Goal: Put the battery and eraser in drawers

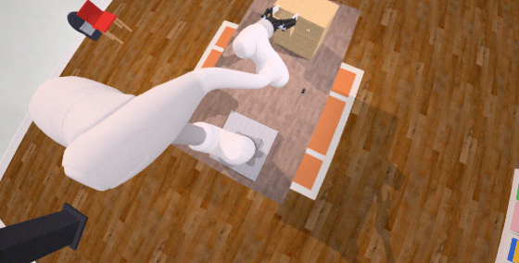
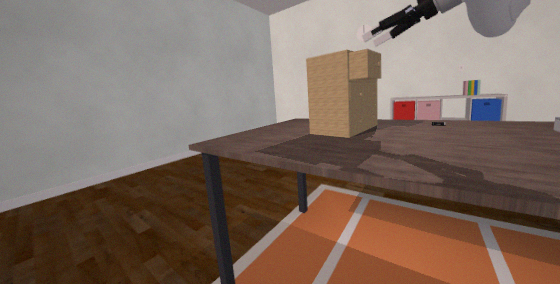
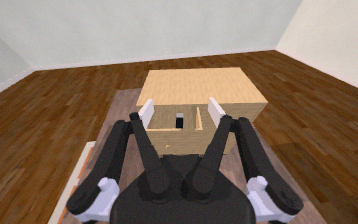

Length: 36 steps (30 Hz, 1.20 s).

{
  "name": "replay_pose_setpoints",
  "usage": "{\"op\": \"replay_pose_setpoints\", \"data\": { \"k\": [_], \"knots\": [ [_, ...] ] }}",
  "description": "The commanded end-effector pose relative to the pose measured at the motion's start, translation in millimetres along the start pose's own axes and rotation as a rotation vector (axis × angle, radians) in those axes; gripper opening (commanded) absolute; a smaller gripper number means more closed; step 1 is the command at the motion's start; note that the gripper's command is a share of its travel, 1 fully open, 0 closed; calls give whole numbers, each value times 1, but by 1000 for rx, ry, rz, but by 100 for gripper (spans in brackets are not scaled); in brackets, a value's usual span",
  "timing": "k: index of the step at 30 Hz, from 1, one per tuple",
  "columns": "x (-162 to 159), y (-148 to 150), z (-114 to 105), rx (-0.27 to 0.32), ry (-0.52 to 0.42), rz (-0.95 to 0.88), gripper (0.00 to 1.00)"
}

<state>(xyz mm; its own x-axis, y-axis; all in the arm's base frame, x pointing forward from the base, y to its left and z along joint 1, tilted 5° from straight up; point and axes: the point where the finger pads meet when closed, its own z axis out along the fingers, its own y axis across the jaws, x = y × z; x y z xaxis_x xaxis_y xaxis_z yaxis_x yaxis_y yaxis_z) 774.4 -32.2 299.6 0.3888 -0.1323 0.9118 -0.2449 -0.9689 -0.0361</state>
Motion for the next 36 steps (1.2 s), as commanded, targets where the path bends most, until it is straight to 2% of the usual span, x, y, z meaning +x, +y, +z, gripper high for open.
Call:
{"op": "replay_pose_setpoints", "data": {
  "k": [1, 12, 16, 27, 29, 36],
  "knots": [
    [0, 0, 0, 0, 0, 0, 100],
    [-1, 0, -3, 0, 0, 0, 100],
    [-3, 0, -12, 0, 0, 0, 100],
    [-18, 0, -61, 0, 0, 0, 100],
    [-18, 0, -61, 0, 0, 0, 100],
    [-31, 0, -102, 0, 0, 0, 100]
  ]
}}
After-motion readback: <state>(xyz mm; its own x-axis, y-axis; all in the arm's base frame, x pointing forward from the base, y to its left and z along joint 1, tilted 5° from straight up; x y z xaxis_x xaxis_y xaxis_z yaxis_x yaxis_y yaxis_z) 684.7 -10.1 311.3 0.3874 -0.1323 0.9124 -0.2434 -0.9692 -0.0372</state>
